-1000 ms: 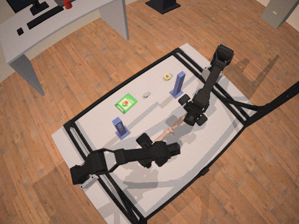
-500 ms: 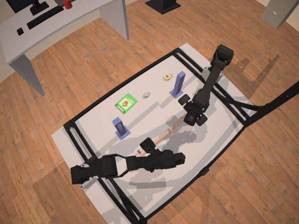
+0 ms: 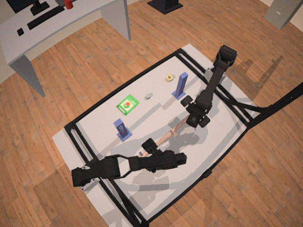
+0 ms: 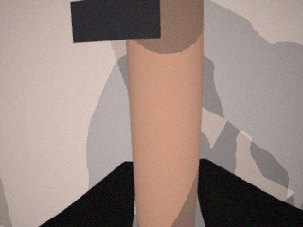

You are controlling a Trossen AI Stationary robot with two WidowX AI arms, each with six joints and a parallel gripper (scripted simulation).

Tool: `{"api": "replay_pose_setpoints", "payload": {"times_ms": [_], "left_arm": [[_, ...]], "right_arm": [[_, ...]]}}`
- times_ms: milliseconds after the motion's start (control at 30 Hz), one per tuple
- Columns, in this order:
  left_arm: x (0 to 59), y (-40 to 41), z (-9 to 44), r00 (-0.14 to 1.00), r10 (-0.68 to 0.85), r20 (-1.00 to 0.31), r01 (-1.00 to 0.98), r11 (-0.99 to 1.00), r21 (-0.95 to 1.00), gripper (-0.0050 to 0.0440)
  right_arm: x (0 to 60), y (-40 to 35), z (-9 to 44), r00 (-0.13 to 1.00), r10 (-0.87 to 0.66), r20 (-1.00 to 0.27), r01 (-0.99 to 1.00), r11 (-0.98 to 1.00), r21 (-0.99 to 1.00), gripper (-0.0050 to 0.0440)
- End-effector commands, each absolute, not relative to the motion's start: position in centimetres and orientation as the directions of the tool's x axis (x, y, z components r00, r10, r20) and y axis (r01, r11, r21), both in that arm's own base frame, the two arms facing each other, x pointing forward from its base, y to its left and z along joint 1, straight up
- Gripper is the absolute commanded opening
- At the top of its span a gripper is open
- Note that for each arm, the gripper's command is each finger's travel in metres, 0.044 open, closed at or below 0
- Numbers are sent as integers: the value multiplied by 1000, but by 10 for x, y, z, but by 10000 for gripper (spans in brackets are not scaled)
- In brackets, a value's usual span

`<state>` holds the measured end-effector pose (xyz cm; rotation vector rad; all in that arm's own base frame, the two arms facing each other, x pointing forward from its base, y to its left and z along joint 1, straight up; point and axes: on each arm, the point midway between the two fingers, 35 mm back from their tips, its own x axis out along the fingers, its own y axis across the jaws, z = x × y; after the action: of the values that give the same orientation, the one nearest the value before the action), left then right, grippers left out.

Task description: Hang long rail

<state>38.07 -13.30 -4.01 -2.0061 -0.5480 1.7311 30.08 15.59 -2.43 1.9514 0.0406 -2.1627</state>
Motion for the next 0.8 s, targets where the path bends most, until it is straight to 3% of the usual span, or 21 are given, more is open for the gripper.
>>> {"api": "replay_pose_setpoints", "payload": {"times_ms": [0, 200, 300, 467, 567, 767], "left_arm": [[377, -127, -50, 128, 566, -814, 5, -821, -570, 160], [378, -124, -53, 128, 566, -814, 6, -821, -571, 160], [379, -125, -54, 128, 566, -814, 6, -821, -571, 88], [379, -125, -54, 128, 566, -814, 6, -821, -571, 81], [379, -125, -54, 128, 566, -814, 6, -821, -571, 9], [379, -125, -54, 128, 566, -814, 6, -821, -571, 0]], "right_arm": [[302, 156, -24, -83, -151, -985, 184, -974, 133, 0], [302, 156, -24, -83, -151, -985, 184, -974, 133, 0], [302, 156, -24, -83, -151, -985, 184, -974, 133, 0], [302, 156, -24, -83, -151, -985, 184, -974, 133, 0], [302, 156, -24, -83, -151, -985, 184, -974, 133, 0], [302, 156, -24, -83, -151, -985, 184, -974, 133, 0]]}}
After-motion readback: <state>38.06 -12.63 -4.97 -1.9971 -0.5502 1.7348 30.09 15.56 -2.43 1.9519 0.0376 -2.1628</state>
